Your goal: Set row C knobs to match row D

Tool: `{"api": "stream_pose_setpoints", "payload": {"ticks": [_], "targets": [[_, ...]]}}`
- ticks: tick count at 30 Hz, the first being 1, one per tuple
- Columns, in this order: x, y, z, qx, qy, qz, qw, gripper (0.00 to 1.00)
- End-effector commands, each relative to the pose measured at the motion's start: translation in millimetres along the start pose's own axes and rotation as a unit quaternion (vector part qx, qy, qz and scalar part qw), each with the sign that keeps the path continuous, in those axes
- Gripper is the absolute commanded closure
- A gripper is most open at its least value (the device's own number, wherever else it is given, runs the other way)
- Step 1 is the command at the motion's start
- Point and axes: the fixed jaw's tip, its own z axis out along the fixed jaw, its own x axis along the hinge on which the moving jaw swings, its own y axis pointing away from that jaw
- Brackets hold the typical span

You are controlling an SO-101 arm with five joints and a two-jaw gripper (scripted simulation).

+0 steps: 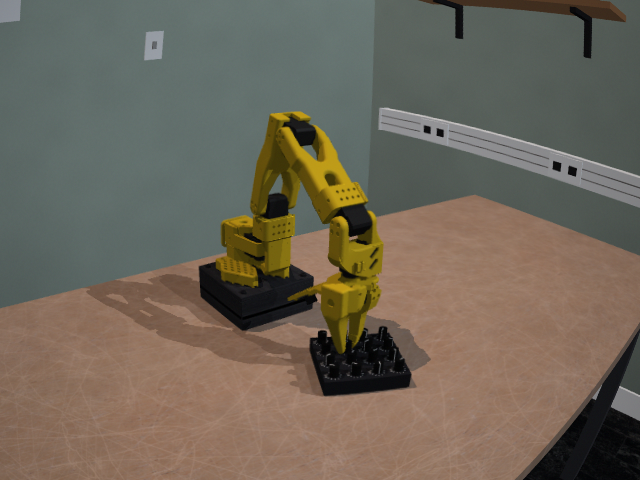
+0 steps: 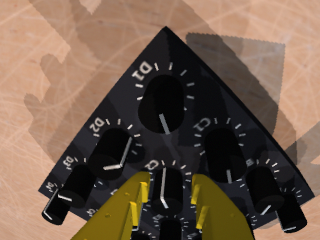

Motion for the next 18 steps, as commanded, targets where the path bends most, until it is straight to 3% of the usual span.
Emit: {"api": "stream_pose_setpoints", "payload": {"ticks": [1,18], "targets": [[-1.2,-0.8,0.4,0.002,-0.006,-0.004,1.000,0.90],[-1.2,-3.2,0.3,0.002,-0.006,-0.004,1.000,0.90]]}}
